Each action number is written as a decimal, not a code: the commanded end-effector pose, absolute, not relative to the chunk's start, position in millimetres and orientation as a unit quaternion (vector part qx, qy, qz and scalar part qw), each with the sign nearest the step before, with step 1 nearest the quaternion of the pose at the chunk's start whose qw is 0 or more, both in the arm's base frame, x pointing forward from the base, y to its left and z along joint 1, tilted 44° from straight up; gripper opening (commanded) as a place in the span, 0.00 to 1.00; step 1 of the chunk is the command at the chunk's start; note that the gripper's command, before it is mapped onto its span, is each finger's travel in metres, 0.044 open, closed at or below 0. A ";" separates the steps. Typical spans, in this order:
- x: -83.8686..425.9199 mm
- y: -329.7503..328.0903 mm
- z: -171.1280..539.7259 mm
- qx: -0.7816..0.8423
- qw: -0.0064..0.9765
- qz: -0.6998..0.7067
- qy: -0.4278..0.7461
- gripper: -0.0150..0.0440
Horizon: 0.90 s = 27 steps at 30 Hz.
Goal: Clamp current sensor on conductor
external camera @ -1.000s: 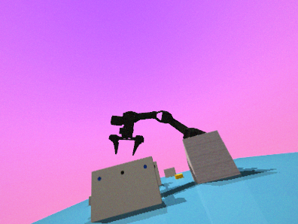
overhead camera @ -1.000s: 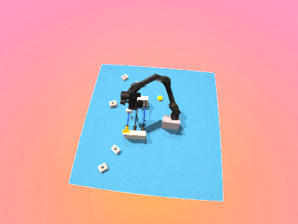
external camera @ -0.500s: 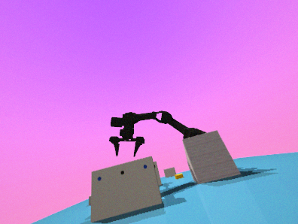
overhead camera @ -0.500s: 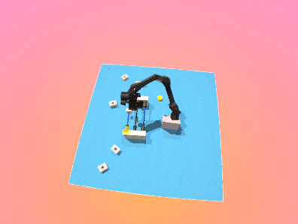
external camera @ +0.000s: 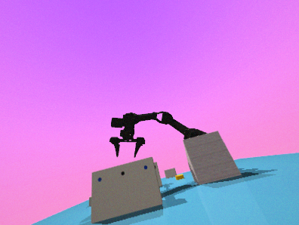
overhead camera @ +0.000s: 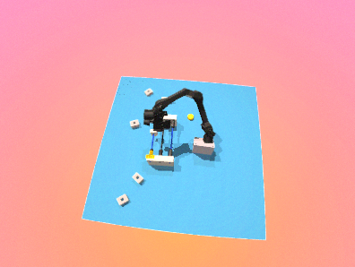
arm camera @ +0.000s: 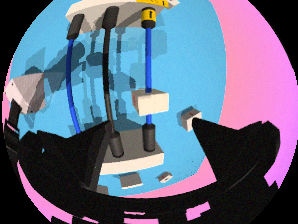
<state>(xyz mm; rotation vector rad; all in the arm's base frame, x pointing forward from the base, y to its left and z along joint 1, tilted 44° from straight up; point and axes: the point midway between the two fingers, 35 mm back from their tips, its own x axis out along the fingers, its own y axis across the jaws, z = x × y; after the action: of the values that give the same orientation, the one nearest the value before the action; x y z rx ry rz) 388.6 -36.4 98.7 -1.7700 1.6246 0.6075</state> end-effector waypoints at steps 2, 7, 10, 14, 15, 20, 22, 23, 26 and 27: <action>387.9 -36.9 99.1 -0.675 0.325 0.230 0.621 1.00; 387.9 -36.9 99.1 -0.675 0.325 0.230 0.621 1.00; 387.9 -36.9 99.1 -0.675 0.325 0.230 0.621 1.00; 389.8 -30.0 92.2 -0.673 0.369 0.177 0.617 1.00; 390.0 -25.7 88.1 -0.668 0.400 0.139 0.612 1.00; 383.3 -5.3 71.7 -0.615 0.557 -0.038 0.556 1.00; 377.1 1.7 67.0 -0.579 0.619 -0.101 0.521 1.00; 373.2 4.9 65.0 -0.558 0.648 -0.131 0.502 1.00; 358.6 12.7 60.7 -0.481 0.732 -0.211 0.434 1.00; 352.9 14.7 59.8 -0.451 0.758 -0.235 0.409 1.00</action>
<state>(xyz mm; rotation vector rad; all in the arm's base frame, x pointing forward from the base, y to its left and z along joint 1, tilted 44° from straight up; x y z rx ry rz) 373.7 6.9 61.7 -1.2628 1.1372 -0.2958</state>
